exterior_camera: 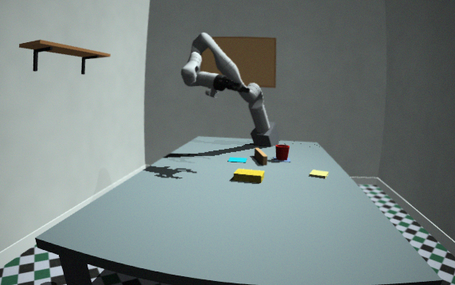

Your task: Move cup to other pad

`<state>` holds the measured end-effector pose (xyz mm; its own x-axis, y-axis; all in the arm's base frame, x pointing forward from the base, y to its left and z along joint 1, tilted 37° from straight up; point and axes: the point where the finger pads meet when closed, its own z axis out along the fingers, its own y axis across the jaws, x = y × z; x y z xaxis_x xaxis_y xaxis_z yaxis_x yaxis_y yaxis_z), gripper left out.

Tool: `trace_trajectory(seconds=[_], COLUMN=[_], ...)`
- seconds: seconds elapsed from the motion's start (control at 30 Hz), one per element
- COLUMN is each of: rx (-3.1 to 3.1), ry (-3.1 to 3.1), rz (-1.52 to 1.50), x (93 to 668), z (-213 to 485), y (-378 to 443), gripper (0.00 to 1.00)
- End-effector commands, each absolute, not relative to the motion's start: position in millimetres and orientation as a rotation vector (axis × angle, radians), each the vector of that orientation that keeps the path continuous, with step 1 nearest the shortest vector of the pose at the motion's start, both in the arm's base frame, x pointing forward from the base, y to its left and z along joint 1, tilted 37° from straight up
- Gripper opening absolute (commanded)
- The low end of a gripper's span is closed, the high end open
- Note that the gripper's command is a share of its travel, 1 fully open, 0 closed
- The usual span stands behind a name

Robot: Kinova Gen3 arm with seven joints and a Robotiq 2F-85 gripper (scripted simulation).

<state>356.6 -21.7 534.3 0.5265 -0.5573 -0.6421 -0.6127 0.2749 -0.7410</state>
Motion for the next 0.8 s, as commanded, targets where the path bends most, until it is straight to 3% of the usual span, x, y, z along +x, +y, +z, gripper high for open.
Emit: trace_trajectory(seconds=[0.0, 0.53, 0.57, 0.77], rx=[-1.376, -1.376, -1.376, -1.374], ry=[1.111, 1.111, 1.111, 1.112], rz=[0.05, 0.05, 0.05, 0.051], x=[356.5, 356.5, 356.5, 356.1], z=[534.6, 534.6, 534.6, 535.1], y=[-21.6, -21.6, -21.6, -21.7], gripper=[1.0, 1.0, 0.0, 0.0])
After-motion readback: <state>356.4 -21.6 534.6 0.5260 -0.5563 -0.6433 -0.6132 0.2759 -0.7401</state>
